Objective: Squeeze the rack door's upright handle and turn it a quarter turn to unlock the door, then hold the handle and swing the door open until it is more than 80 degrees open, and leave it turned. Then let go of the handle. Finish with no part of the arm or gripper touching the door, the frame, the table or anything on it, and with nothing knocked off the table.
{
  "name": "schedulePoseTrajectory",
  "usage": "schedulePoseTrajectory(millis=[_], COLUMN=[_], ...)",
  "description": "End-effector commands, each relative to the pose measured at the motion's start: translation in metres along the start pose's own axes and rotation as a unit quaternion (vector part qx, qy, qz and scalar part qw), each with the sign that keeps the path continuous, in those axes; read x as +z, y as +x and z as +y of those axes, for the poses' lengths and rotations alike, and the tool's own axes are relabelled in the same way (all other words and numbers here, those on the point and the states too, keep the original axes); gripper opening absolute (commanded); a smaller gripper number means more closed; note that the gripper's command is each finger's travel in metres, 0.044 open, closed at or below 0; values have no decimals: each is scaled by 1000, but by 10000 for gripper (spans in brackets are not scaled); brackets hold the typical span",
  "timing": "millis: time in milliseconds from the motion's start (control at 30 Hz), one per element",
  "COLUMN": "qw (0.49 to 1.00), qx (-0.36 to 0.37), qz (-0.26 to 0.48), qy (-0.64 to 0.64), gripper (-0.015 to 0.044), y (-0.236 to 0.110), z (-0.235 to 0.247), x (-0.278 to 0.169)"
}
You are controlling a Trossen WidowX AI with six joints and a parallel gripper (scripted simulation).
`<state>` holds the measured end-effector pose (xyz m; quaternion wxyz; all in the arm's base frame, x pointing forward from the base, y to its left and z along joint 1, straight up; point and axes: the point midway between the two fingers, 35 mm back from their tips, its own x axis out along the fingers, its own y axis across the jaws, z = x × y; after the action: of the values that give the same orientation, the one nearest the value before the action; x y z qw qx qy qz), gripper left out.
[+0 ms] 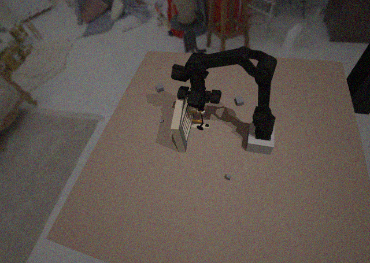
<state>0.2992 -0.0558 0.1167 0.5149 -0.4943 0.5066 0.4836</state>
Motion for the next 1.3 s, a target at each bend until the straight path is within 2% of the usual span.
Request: schedulePoseTrajectory(millis=[0, 1267], qw=[999, 937], qx=[-3, 1], qz=[-2, -4], qy=[47, 349], gripper=[20, 20], y=[0, 1], z=[5, 75], x=[2, 49])
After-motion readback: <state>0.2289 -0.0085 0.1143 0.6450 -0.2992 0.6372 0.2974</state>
